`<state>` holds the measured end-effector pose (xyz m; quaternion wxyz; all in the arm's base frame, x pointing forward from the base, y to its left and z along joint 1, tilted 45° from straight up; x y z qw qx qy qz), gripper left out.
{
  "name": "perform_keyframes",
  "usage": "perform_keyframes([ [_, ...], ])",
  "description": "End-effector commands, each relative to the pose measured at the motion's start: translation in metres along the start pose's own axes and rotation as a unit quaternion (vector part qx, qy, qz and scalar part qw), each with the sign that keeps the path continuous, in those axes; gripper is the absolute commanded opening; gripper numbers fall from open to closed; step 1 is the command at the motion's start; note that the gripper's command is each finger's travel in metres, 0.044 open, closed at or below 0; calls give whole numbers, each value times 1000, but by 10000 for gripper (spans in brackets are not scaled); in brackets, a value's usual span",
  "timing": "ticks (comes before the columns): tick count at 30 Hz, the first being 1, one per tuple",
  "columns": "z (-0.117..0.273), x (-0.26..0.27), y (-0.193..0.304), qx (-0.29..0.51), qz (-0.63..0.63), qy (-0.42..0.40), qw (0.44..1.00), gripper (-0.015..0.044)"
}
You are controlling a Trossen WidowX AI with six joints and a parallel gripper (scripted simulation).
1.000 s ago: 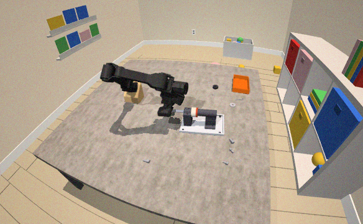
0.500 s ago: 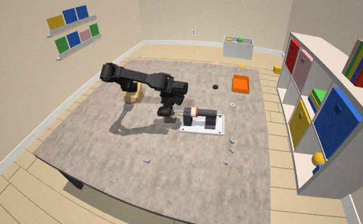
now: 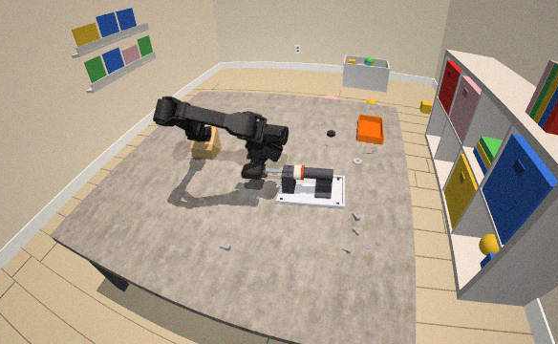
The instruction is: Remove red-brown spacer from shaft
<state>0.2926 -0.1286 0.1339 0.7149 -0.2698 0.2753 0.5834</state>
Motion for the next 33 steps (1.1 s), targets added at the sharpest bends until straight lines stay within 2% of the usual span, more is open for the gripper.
perform_keyframes([
  [1,0,0,1,0,1,1,1000,0],
  [33,0,-1,4,0,1,1,1000,0],
])
Point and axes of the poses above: the point midway between the two fingers, 35 mm back from their tips, its own z axis back along the fingers, its own x axis across the jaws, y = z × x, the point moved 4 cm from there along z, back along the fingers, and after that the axes turned 10 degrees about -z, right-handed, at the moved point
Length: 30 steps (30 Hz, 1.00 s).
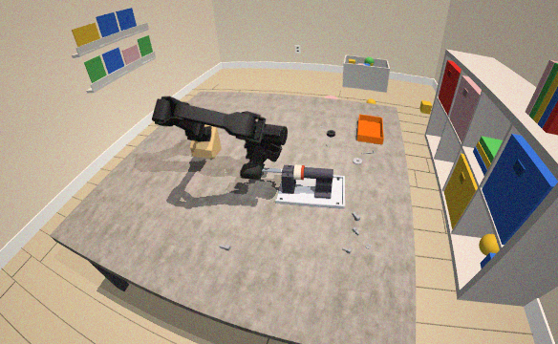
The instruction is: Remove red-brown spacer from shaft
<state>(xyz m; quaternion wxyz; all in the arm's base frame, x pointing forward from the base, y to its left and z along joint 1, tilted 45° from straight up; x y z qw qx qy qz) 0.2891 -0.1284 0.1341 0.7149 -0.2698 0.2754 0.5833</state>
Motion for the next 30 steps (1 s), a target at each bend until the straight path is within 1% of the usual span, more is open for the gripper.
perform_keyframes([
  [1,0,0,1,0,1,0,1000,0],
  [30,0,-1,4,0,1,1,1000,0],
])
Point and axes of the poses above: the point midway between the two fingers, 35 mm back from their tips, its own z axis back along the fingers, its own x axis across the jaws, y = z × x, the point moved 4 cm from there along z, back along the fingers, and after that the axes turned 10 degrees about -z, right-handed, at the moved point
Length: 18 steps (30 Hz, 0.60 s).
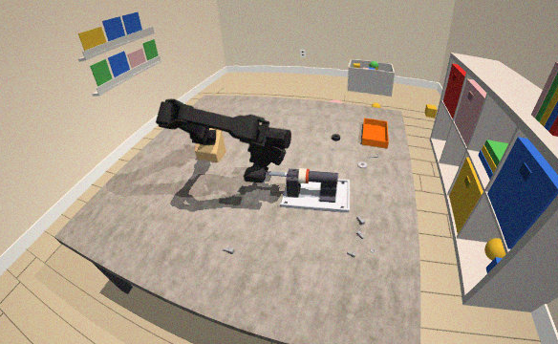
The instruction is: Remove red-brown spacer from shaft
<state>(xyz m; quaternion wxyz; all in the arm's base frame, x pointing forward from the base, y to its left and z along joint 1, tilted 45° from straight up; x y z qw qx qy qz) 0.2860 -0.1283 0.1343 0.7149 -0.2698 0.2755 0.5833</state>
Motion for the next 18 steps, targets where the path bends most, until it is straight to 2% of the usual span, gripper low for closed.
perform_keyframes([
  [1,0,0,1,0,1,0,1000,0],
  [18,0,-1,2,0,1,0,1000,0],
])
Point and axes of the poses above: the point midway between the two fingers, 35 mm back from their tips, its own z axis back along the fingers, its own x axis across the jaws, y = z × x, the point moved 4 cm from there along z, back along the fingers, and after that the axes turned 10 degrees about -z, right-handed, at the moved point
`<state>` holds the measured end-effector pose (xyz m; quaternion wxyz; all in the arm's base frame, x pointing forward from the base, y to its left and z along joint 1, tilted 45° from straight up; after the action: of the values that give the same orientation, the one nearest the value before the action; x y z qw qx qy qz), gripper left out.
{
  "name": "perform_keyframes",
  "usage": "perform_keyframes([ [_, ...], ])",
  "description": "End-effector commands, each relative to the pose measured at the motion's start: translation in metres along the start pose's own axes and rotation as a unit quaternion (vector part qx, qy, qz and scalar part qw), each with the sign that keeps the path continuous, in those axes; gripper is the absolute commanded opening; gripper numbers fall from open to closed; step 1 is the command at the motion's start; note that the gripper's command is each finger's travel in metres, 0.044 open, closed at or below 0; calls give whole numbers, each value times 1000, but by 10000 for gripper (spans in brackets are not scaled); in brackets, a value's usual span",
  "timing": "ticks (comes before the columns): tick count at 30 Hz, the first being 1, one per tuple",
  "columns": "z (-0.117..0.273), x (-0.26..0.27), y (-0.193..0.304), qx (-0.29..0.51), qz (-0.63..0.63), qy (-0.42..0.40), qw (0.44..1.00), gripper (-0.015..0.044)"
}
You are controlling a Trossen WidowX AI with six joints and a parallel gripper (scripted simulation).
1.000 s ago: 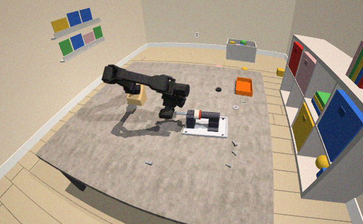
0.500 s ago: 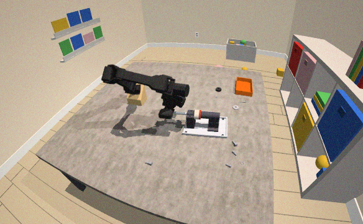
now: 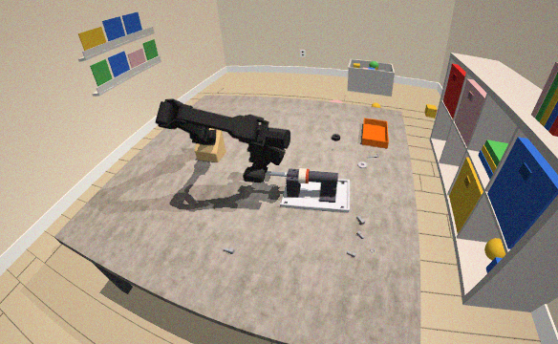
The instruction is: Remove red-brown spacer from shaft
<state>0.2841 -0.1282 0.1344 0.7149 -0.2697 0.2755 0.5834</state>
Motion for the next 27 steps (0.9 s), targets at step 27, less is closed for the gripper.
perform_keyframes([
  [27,0,-1,3,0,1,0,1000,0],
])
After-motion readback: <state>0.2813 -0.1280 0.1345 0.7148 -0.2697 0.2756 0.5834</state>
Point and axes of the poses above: the point midway between the two fingers, 35 mm back from their tips, its own z axis back along the fingers, its own x axis across the jaws, y = z × x, the point moved 4 cm from there along z, back along the fingers, and after that the axes turned 10 degrees about -z, right-handed, at the moved point
